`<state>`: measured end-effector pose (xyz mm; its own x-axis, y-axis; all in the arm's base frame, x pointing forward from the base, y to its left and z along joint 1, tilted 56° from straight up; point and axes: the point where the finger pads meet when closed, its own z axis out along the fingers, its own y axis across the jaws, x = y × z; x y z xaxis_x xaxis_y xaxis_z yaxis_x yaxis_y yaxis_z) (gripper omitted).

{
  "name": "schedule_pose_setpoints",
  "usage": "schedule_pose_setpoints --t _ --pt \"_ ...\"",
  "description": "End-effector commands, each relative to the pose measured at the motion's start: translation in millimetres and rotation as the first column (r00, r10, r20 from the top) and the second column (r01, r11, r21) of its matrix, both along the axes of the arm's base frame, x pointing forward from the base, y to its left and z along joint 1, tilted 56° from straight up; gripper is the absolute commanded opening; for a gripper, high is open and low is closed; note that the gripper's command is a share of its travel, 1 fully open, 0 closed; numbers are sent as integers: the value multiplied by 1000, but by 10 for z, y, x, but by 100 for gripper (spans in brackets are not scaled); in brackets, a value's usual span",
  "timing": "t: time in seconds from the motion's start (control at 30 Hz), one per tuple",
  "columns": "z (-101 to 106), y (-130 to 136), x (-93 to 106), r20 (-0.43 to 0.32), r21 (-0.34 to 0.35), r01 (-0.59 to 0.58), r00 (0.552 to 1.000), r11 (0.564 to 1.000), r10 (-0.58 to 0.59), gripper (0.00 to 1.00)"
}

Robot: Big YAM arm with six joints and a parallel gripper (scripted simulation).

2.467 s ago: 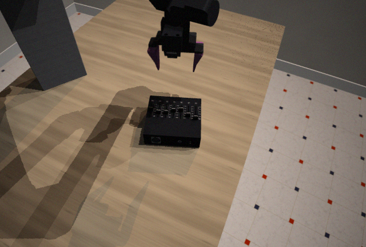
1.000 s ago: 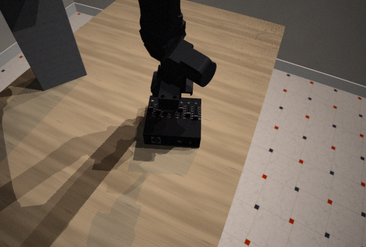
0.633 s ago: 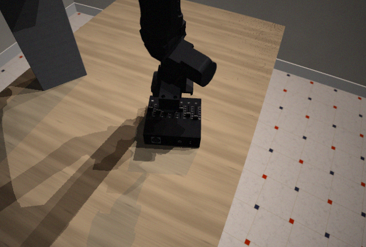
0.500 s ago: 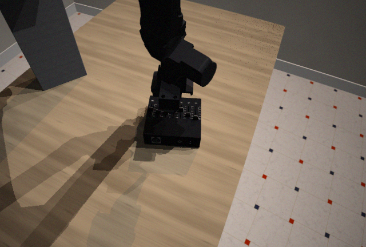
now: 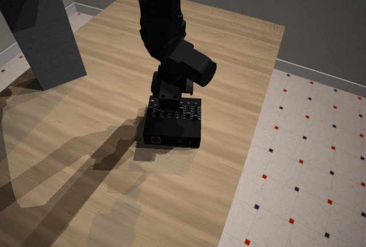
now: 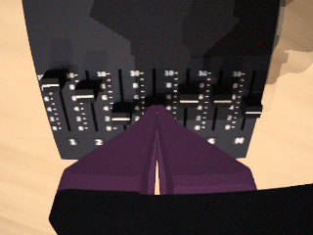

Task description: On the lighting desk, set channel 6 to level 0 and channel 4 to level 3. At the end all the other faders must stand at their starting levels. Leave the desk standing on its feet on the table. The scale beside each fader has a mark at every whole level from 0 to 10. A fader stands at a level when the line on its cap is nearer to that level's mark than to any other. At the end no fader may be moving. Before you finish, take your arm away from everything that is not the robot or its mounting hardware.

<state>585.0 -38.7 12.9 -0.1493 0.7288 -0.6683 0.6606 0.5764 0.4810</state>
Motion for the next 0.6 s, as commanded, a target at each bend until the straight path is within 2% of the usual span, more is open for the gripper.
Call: schedule_pose_setpoints --t 0.0,0.5,0.53,0.57 --pt "-27 33 32 -4 -9 -14 1000 1000 14 0" --pt "-51 -31 84 3 -9 -7 1000 1000 7 0" --pt "42 -47 106 18 -8 -4 1000 1000 4 0" --pt "-13 -67 102 11 -8 -2 1000 1000 2 0"
